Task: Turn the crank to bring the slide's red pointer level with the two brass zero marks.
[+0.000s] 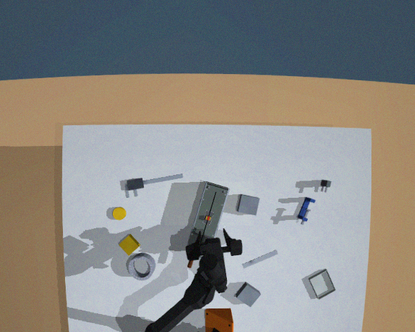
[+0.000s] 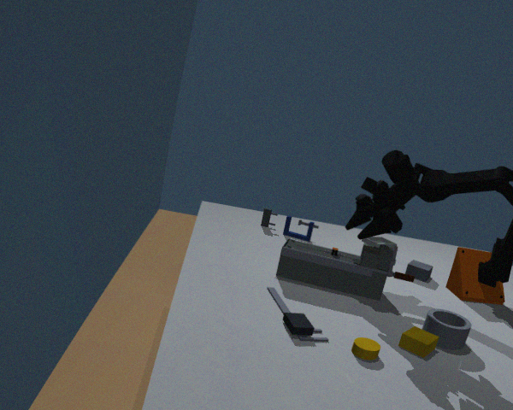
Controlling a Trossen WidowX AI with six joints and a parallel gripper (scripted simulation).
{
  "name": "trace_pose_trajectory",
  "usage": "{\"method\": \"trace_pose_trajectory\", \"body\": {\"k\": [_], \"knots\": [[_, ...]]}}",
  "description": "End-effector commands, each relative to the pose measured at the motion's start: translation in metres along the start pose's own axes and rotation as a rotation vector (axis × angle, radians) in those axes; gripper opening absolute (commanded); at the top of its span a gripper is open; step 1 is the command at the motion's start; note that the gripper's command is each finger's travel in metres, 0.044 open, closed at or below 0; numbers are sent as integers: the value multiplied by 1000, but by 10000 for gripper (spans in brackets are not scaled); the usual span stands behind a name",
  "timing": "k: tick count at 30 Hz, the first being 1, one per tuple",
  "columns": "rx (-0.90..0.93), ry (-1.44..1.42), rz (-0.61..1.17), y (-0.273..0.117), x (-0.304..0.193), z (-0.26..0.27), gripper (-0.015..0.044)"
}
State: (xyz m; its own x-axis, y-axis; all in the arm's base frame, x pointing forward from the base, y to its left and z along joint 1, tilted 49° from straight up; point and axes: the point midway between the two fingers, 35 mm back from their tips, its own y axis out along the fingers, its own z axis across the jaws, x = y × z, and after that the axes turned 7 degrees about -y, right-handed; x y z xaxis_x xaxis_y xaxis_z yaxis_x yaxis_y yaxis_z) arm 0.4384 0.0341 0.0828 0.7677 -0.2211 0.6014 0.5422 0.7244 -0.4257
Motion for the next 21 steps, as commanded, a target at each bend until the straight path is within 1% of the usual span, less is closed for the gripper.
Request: {"method": "trace_pose_trajectory", "body": {"k": [1, 15, 21], "knots": [[0, 0, 0, 0, 0, 0, 361], [0, 0, 0, 0, 0, 0, 0], [0, 0, 0, 0, 0, 0, 0]]}}
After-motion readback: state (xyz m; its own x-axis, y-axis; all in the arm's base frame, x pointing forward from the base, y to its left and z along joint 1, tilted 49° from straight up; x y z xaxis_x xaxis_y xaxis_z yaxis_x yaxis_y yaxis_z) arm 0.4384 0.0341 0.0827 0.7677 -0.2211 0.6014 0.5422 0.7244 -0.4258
